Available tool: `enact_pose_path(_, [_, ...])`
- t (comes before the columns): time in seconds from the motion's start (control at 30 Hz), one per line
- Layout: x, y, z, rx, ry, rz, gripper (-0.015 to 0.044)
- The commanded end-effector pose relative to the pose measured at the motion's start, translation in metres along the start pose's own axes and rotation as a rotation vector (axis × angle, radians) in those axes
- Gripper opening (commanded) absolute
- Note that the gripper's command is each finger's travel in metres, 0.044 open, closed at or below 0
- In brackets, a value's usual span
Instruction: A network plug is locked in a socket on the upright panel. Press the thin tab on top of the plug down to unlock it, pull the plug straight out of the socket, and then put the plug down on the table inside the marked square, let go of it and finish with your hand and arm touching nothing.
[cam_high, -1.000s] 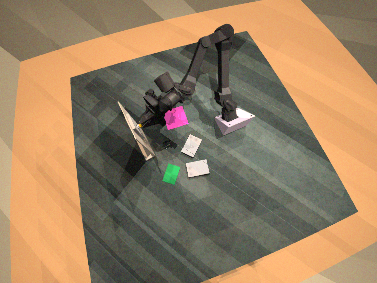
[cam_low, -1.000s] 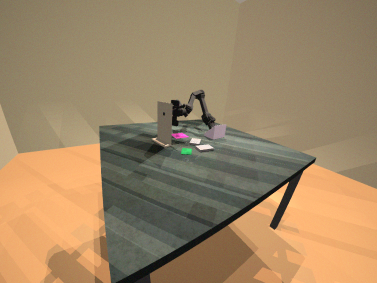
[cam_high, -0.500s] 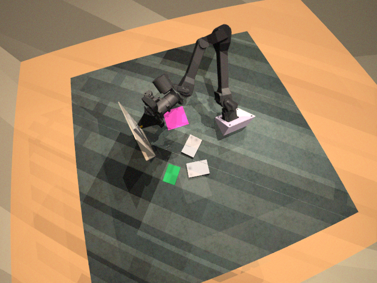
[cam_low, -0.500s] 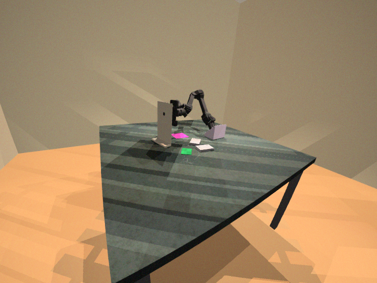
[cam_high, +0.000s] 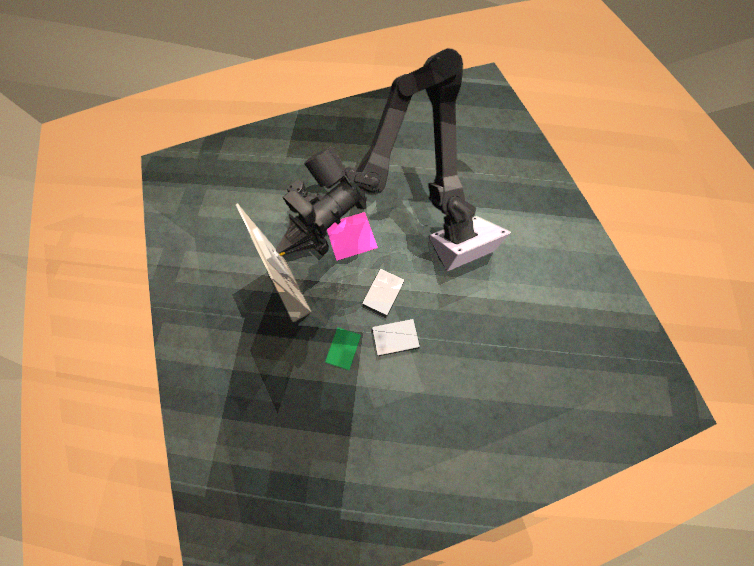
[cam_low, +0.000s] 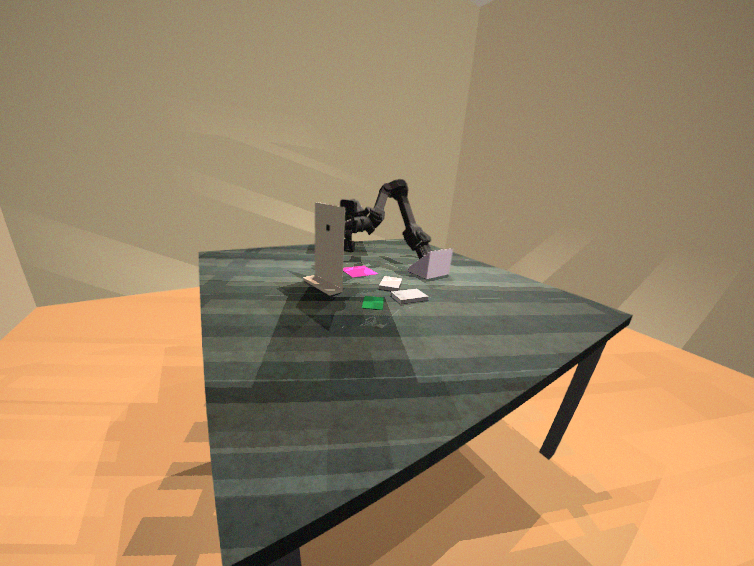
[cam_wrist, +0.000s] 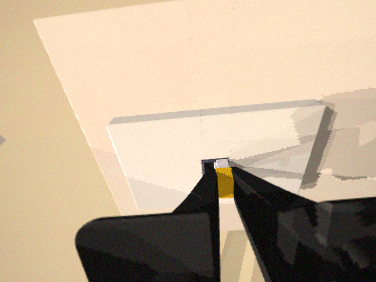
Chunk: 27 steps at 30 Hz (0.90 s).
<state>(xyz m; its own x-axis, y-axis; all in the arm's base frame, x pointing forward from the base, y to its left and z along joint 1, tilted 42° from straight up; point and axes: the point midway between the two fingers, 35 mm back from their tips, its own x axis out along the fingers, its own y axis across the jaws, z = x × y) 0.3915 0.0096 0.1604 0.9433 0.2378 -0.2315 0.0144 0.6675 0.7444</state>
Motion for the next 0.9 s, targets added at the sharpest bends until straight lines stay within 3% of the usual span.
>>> enact_pose_path(0.0, [0.0, 0.0, 0.001, 0.004, -0.003, -0.001, 0.0])
enact_pose_path(0.87, [-0.012, 0.0, -0.003, 0.004, -0.003, -0.002, 0.0])
